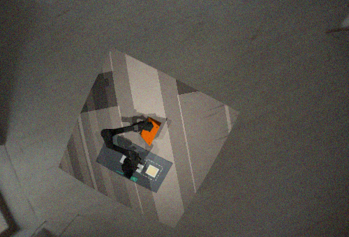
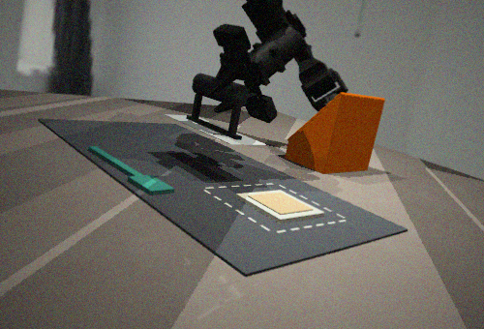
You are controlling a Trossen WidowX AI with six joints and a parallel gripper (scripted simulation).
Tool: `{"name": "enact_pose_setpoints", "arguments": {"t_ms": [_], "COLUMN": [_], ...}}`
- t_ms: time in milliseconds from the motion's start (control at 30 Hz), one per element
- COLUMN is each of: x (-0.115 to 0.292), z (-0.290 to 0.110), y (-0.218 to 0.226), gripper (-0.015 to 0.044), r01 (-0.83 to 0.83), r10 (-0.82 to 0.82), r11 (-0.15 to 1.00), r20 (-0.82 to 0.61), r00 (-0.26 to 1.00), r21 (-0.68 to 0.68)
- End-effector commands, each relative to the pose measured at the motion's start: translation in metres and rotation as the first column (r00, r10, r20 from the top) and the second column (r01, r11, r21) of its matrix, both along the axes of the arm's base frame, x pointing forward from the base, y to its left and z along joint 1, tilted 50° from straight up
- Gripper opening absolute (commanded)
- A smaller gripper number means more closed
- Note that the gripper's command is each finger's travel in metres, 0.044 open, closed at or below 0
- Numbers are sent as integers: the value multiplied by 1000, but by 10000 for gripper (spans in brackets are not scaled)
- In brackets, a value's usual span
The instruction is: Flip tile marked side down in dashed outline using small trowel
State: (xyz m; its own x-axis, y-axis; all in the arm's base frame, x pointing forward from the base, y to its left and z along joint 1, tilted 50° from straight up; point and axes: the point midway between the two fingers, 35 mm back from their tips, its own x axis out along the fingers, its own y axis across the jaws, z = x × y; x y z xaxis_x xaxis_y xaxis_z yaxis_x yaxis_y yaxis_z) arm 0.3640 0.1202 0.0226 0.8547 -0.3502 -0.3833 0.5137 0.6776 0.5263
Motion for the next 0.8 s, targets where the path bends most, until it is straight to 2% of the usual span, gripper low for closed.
{"name": "enact_pose_setpoints", "arguments": {"t_ms": [0, 233, 767], "x": [-2, -6, -6], "z": [12, 31, 31], "y": [1, -5, -5], "gripper": [0, 0, 0], "r01": [-15, -15, -15], "r10": [15, 15, 15], "r11": [1000, 1000, 1000], "r20": [1, 1, 1], "r00": [1000, 1000, 1000], "r21": [2, 2, 2]}}
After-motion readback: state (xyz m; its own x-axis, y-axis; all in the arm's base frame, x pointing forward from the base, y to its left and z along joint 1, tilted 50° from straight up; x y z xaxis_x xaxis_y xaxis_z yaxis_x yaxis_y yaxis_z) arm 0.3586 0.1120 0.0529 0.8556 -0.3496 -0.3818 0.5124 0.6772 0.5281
